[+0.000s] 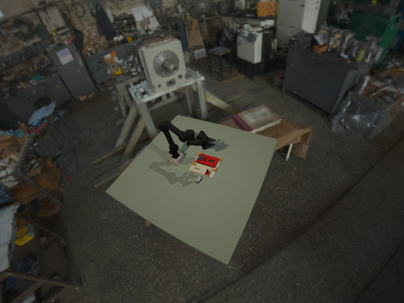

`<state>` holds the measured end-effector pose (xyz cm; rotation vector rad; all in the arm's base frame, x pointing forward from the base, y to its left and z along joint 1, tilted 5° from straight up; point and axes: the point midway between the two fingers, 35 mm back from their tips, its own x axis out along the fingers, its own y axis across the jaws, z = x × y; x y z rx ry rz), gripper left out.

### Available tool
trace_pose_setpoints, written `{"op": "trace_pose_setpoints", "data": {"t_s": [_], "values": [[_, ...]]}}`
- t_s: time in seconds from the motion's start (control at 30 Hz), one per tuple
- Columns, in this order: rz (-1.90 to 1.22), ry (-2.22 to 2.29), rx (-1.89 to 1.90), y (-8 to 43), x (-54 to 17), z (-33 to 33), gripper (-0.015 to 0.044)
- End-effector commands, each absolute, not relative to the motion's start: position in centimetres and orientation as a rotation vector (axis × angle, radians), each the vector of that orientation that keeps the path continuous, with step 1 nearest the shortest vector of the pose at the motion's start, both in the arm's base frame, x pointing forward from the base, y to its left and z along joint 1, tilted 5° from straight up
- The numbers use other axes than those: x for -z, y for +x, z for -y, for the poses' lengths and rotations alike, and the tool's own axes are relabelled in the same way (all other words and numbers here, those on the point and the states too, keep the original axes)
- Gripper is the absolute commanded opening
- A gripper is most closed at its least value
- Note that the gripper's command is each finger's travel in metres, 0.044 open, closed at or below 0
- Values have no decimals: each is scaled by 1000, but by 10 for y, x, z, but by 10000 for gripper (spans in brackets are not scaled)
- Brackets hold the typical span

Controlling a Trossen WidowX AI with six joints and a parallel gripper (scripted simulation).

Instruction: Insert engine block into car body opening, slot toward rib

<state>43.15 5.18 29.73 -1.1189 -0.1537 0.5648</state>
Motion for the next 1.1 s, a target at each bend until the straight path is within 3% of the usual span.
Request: {"op": "trace_pose_setpoints", "data": {"t_s": [0.0,1.07], "values": [[16,-1027,-559,441,-279,-39,440],[-919,-418,-385,432,-133,48,440]]}}
